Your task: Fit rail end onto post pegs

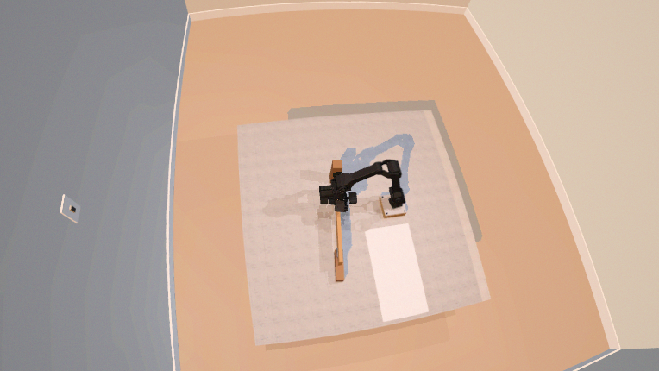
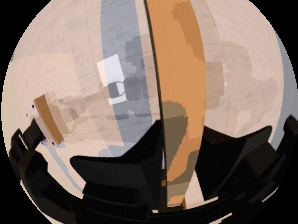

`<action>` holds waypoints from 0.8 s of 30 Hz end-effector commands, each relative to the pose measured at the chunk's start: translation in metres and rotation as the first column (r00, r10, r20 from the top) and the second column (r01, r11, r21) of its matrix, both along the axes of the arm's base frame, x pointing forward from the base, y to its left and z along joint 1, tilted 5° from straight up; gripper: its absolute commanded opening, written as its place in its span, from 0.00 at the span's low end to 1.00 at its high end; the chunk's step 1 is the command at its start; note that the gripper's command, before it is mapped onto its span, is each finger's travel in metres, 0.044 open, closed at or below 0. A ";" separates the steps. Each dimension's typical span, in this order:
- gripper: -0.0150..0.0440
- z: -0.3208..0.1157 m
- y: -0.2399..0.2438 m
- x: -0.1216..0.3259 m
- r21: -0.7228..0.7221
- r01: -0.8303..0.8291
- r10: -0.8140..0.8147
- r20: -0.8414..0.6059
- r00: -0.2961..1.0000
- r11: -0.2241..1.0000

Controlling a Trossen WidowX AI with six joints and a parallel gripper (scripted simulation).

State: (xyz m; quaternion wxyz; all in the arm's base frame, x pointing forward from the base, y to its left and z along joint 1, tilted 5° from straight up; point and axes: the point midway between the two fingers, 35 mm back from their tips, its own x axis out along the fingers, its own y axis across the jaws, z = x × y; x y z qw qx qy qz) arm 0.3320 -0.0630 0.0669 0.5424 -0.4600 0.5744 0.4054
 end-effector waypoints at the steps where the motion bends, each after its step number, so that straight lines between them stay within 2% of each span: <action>1: 0.25 0.000 0.001 0.000 0.002 0.001 -0.001 0.004 1.000 1.000; 24: 0.25 0.003 0.001 0.000 0.002 0.001 -0.001 0.004 1.000 1.000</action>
